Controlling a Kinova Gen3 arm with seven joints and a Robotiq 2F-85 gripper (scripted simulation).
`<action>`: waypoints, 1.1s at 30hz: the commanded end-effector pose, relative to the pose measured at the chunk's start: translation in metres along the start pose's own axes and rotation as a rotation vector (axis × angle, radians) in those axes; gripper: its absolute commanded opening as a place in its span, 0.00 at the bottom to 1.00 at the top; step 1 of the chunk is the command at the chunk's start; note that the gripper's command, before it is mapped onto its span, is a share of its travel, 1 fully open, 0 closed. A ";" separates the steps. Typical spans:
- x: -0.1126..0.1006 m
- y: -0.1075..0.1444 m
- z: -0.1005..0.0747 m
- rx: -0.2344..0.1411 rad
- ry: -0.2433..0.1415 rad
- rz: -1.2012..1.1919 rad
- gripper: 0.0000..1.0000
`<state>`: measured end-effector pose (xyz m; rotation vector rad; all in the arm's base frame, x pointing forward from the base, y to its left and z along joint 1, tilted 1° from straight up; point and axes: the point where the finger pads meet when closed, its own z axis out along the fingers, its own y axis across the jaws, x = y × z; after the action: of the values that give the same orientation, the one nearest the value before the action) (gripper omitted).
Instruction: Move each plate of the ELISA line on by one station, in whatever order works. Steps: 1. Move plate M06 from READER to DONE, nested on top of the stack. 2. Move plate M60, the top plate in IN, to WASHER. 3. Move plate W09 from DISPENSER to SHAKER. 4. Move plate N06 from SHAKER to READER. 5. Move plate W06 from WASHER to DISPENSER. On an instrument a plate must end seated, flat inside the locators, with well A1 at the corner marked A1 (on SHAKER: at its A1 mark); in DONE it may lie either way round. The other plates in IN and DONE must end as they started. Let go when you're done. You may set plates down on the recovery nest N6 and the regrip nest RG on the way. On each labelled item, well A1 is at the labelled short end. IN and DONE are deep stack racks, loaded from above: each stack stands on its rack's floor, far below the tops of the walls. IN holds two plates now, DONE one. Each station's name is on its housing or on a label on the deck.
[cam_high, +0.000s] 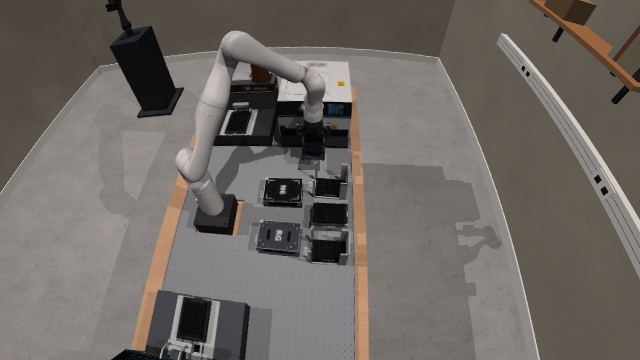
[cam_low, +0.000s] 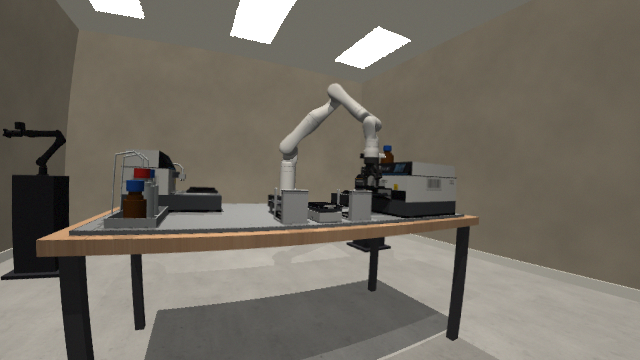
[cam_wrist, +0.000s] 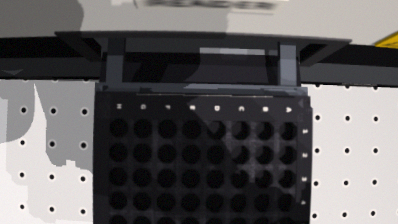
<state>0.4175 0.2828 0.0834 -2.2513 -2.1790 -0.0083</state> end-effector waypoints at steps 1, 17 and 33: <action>0.000 0.000 -0.005 -0.001 0.001 0.000 0.94; 0.000 0.000 -0.023 -0.001 0.001 0.000 0.94; 0.000 0.000 -0.042 -0.001 0.001 0.000 0.94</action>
<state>0.4177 0.2824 0.1228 -2.2514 -2.1790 -0.0086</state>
